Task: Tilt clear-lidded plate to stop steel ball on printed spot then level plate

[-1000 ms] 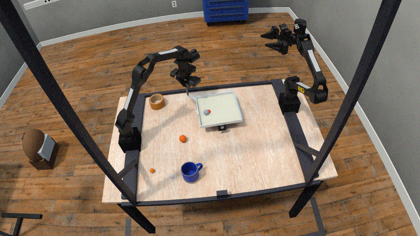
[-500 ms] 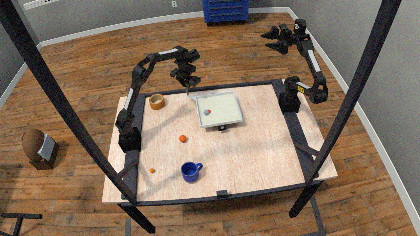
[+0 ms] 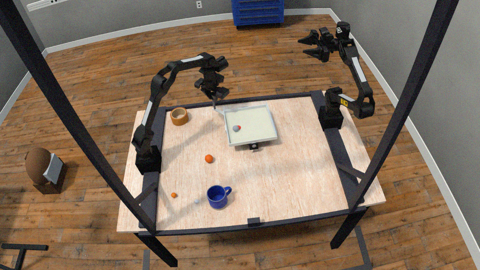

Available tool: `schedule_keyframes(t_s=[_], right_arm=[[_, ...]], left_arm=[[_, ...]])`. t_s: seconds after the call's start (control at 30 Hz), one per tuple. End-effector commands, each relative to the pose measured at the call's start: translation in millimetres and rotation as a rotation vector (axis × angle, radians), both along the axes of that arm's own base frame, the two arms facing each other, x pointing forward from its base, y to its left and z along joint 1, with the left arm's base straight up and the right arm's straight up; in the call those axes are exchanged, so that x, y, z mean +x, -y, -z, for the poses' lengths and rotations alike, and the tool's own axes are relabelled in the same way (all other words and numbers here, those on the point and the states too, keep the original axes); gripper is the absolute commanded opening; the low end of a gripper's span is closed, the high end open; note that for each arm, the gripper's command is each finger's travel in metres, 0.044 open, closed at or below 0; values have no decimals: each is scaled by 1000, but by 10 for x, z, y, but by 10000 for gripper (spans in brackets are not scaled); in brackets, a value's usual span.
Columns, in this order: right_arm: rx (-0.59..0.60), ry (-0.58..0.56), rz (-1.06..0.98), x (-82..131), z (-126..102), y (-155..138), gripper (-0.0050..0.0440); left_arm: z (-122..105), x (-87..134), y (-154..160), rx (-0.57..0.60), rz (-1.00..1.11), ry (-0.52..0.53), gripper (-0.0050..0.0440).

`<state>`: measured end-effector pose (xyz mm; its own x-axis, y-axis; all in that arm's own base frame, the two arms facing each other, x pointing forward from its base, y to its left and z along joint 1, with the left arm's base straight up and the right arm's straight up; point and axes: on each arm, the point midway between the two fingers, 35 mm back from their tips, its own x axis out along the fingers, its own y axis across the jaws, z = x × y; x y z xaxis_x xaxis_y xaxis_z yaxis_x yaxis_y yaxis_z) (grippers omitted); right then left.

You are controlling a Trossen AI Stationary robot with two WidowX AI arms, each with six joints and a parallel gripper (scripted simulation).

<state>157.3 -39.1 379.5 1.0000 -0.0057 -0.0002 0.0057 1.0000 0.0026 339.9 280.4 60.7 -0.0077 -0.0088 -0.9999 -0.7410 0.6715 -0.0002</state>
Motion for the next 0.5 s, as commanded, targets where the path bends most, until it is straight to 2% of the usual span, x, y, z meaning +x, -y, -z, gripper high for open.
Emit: schedule_keyframes(t_s=[0.0, 0.47], right_arm=[[-3, 0, 2, 0, -15, 20, 400], [-3, 0, 2, 0, -15, 20, 400]], left_arm=[[-132, 56, -88, 39, -5, 38, -50], [-133, 64, -86, 38, -5, 37, -50]])
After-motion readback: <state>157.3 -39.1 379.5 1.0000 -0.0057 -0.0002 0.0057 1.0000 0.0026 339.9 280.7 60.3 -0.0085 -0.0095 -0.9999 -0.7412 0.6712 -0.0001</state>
